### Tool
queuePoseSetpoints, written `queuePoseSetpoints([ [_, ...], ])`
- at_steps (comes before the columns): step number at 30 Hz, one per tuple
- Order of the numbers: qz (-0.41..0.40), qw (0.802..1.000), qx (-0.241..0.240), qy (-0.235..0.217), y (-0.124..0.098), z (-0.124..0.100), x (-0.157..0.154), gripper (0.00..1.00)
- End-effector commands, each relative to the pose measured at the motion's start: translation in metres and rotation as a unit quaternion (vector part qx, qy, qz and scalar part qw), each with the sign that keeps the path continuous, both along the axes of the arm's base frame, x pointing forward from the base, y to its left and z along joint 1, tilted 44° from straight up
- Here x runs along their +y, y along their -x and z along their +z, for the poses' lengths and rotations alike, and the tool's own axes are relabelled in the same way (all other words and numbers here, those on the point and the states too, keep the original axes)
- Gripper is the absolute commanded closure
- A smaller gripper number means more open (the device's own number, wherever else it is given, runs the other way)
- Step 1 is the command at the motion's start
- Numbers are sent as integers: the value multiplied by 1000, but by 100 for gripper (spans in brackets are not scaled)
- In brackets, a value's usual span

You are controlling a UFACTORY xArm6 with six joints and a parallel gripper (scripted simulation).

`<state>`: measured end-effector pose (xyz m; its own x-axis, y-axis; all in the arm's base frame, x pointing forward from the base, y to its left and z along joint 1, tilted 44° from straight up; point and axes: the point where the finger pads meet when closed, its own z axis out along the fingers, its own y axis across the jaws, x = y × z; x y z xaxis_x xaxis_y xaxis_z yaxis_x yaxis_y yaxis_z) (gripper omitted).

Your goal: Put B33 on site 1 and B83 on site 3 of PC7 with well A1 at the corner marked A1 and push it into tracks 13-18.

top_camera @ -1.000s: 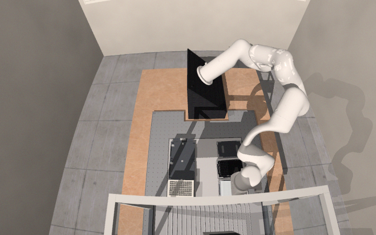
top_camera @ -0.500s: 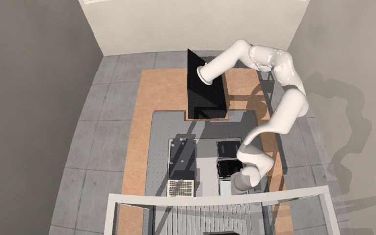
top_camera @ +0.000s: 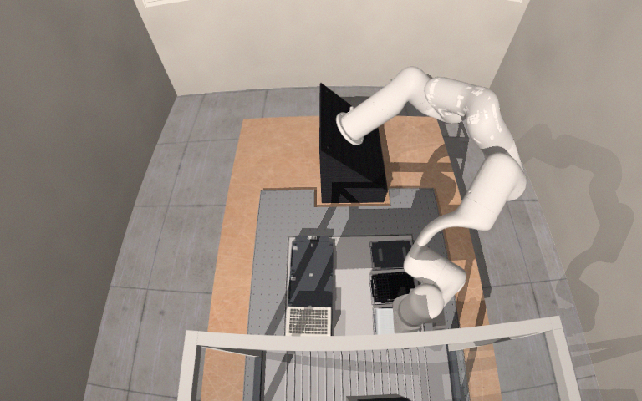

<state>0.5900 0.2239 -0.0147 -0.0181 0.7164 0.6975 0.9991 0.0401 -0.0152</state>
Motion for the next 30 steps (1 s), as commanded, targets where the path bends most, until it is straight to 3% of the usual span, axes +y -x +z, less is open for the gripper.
queuePoseSetpoints([
  [1, -1, 1000, -2, 0, -2, -1, 1, 0],
  [30, -1, 1000, -2, 0, -1, -7, 8, 0],
])
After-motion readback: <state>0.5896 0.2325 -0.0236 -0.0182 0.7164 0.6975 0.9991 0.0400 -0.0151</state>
